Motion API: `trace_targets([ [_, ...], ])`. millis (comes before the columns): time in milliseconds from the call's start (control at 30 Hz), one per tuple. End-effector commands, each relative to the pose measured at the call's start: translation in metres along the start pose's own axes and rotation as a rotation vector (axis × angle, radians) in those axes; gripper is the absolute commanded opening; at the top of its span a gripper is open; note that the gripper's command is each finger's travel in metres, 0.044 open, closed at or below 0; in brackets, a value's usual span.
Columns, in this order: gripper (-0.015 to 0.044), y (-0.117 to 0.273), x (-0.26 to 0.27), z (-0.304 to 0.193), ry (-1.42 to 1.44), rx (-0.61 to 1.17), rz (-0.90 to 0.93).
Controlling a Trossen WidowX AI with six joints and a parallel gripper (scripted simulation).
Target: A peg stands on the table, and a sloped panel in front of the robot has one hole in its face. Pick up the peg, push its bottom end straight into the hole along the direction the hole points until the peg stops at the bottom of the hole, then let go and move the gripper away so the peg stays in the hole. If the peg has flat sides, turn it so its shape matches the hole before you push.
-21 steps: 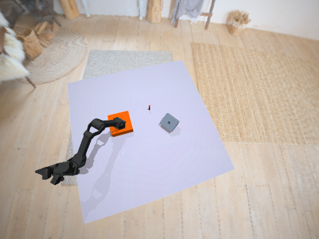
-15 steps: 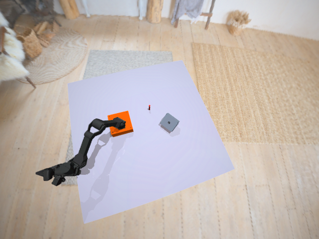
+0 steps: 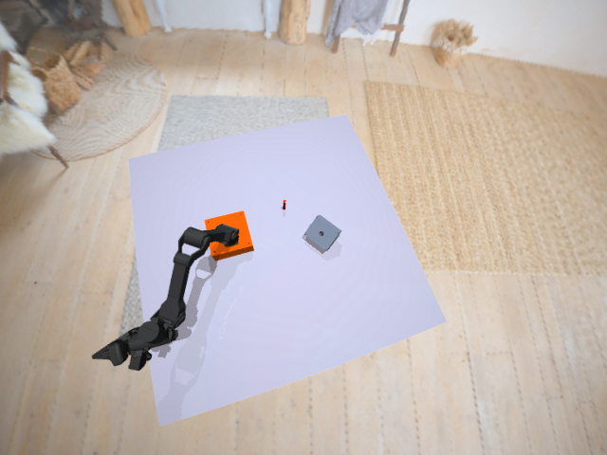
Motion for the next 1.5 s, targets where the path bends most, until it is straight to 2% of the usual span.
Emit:
trace_targets([
  [0, 0.0440, 0.019, -0.004, 0.018, 0.014, -0.067, -0.008],
  [533, 0.0440, 0.097, -0.010, 0.078, 0.070, -0.327, -0.027],
  [1467, 0.0440, 0.283, -0.015, 0.154, 0.299, -0.810, -0.128],
])
Point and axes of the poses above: the point midway between the two fingers, 35 mm back from their tips, its own y axis back along the fingers, its own x axis across the jaws, z = x × y, the point moved 1 cm from there along y, back along the fingers
